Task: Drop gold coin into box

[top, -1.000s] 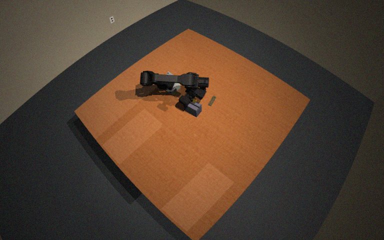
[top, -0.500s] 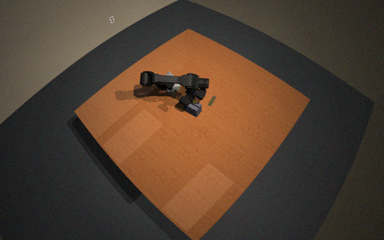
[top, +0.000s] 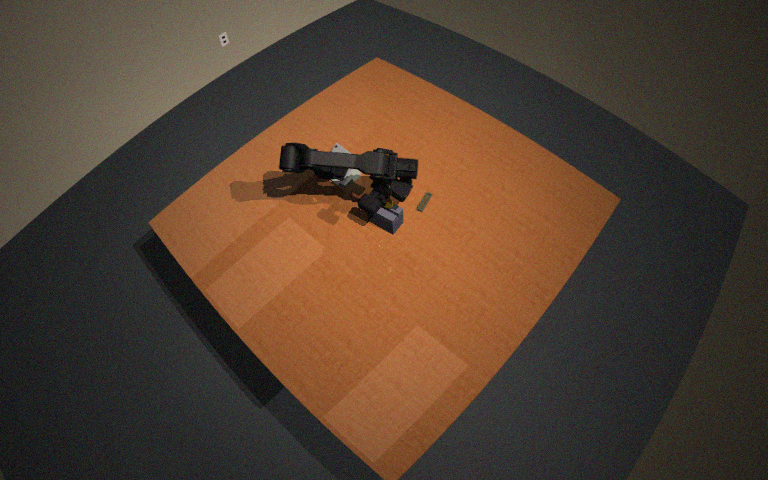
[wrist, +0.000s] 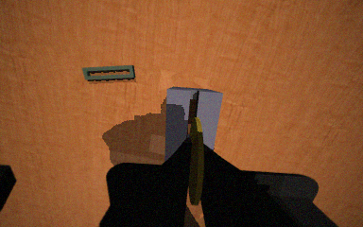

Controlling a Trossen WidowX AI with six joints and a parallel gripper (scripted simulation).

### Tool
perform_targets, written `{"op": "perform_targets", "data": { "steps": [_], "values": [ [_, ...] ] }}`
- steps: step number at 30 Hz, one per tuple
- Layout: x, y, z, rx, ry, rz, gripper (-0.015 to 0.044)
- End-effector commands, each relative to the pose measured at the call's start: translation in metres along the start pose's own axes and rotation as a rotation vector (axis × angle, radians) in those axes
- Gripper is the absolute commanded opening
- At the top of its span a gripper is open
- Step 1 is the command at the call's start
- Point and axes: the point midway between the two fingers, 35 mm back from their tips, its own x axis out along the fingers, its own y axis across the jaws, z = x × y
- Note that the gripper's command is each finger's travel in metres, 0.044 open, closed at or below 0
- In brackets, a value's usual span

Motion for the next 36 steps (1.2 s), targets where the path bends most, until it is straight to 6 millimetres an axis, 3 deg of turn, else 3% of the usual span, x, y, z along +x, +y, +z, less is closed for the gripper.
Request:
{"op": "perform_targets", "data": {
  "steps": [1, 9, 15, 24, 33, 36],
  "values": [
    [0.003, 0.0, -0.001, -0.005, 0.0, -0.004, 0.0],
    [0.007, 0.0, -0.001, -0.005, 0.0, -0.005, 0.0],
    [0.004, 0.0, 0.0, 0.0, 0.0, 0.0, 0.0157],
    [0.004, 0.0, 0.0, 0.0, 0.0, 0.0, 0.0161],
    [-0.015, 0.0, 0.0, -0.002, 0.001, 0.0, 0.0397],
    [-0.041, 0.0, -0.002, -0.005, 0.004, -0.004, 0.044]
  ]
}}
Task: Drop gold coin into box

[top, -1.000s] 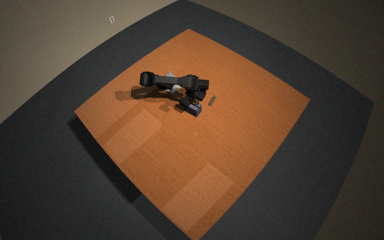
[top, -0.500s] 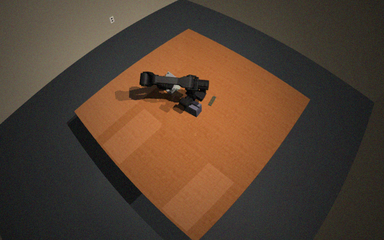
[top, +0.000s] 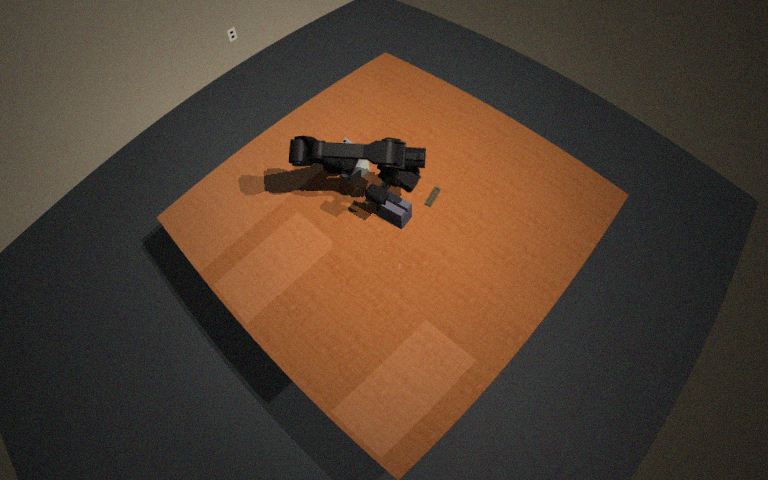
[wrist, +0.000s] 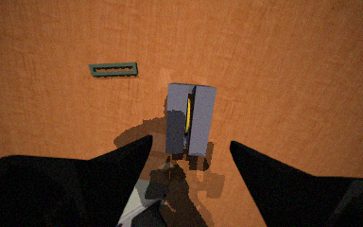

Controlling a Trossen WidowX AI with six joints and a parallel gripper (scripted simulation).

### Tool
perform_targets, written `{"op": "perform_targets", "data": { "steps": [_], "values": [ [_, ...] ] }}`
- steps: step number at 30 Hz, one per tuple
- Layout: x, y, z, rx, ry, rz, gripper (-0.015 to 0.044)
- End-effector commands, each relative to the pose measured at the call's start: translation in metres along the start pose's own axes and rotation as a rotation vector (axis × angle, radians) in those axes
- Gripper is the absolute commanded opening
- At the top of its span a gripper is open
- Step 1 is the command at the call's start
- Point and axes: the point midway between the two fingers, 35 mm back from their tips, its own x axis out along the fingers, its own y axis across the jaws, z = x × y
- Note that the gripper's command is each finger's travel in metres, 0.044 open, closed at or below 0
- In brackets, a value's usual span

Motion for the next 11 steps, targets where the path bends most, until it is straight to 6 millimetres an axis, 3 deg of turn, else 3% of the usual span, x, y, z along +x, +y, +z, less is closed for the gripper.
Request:
{"op": "perform_targets", "data": {
  "steps": [1, 11],
  "values": [
    [-0.0293, 0.0007, -0.0006, 0.003, -0.011, 0.003, 0.044],
    [-0.0363, 0.0003, -0.002, 0.002, -0.01, 0.002, 0.044]
  ]
}}
